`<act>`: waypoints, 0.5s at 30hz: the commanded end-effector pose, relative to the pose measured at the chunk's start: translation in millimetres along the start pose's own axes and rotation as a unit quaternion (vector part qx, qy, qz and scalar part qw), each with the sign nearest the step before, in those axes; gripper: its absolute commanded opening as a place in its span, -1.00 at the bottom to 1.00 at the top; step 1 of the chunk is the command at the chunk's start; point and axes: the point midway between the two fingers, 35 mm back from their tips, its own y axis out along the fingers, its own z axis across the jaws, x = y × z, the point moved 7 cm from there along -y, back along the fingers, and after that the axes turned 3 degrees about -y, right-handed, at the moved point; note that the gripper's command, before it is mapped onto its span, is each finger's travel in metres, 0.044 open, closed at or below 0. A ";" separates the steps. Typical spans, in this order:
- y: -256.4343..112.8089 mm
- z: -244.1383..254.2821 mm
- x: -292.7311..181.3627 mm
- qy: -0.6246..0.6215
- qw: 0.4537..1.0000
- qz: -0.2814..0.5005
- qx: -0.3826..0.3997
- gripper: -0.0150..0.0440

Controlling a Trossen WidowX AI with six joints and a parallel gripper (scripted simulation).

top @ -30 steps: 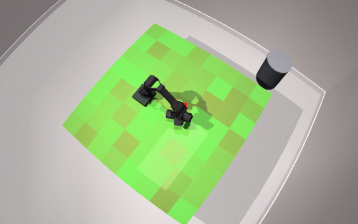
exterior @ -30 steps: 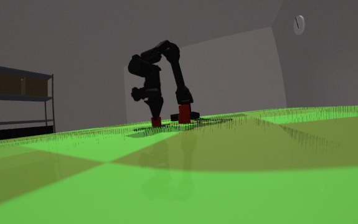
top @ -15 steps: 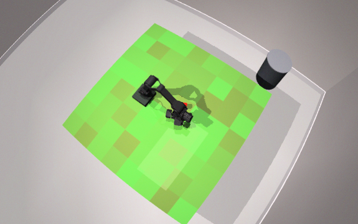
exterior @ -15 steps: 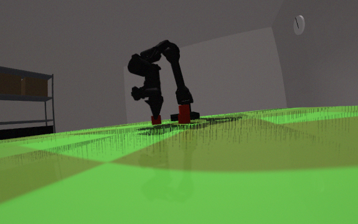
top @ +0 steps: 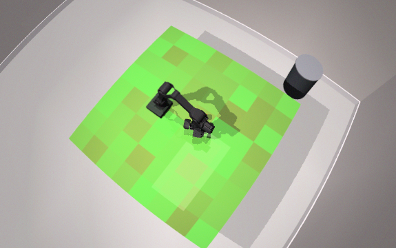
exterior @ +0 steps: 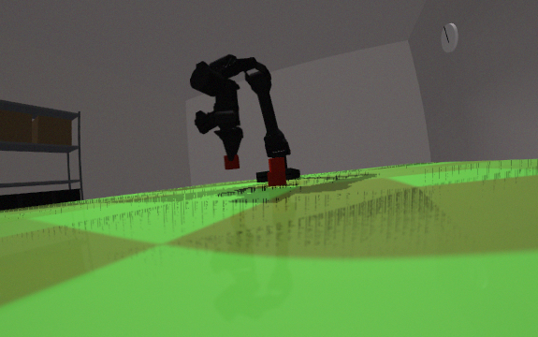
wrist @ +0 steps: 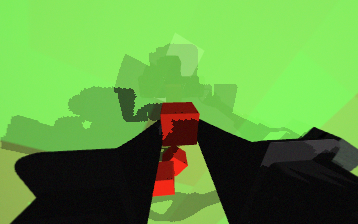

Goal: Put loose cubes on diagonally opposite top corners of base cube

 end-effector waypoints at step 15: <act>-55.4 -4.1 -2.7 0.003 1.000 -0.002 0.000 -0.14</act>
